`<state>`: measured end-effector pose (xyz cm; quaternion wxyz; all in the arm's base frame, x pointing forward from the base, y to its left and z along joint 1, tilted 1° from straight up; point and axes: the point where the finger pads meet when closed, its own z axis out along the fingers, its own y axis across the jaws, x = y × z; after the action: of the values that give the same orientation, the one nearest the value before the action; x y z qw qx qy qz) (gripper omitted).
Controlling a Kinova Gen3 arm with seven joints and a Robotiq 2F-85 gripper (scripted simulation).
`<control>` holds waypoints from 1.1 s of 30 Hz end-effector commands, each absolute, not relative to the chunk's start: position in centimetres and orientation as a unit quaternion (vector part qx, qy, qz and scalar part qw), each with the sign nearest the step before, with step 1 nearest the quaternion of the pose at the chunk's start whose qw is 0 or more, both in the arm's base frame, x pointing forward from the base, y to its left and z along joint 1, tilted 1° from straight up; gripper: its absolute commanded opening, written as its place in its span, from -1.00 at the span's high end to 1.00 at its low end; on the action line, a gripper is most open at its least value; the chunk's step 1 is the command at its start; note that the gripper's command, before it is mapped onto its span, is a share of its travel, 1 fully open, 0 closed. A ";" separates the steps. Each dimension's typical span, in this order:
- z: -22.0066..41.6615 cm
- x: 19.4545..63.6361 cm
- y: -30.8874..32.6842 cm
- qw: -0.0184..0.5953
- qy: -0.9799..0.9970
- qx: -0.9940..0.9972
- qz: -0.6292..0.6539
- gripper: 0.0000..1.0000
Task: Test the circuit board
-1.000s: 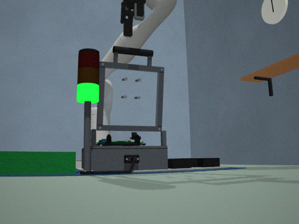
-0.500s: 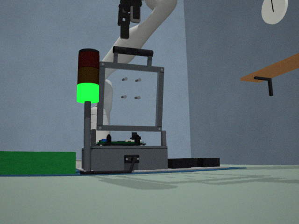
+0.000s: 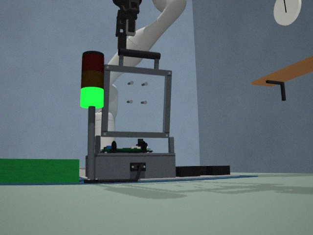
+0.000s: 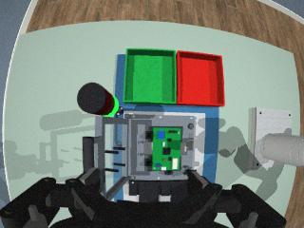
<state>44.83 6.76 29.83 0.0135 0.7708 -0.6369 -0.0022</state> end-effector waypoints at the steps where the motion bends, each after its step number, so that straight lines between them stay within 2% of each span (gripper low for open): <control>1: 30.1 42.9 7.6 0.005 -0.632 0.775 -0.005 -1.00; 8: 30.1 39.9 7.0 0.005 -0.632 0.775 -0.005 -1.00; 14: 30.2 39.1 6.8 0.005 -0.632 0.775 -0.005 -1.00; 33: 28.7 38.9 6.8 0.005 -0.632 0.775 -0.005 -1.00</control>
<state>39.02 6.77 29.22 0.0038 0.7758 -0.6309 -0.0040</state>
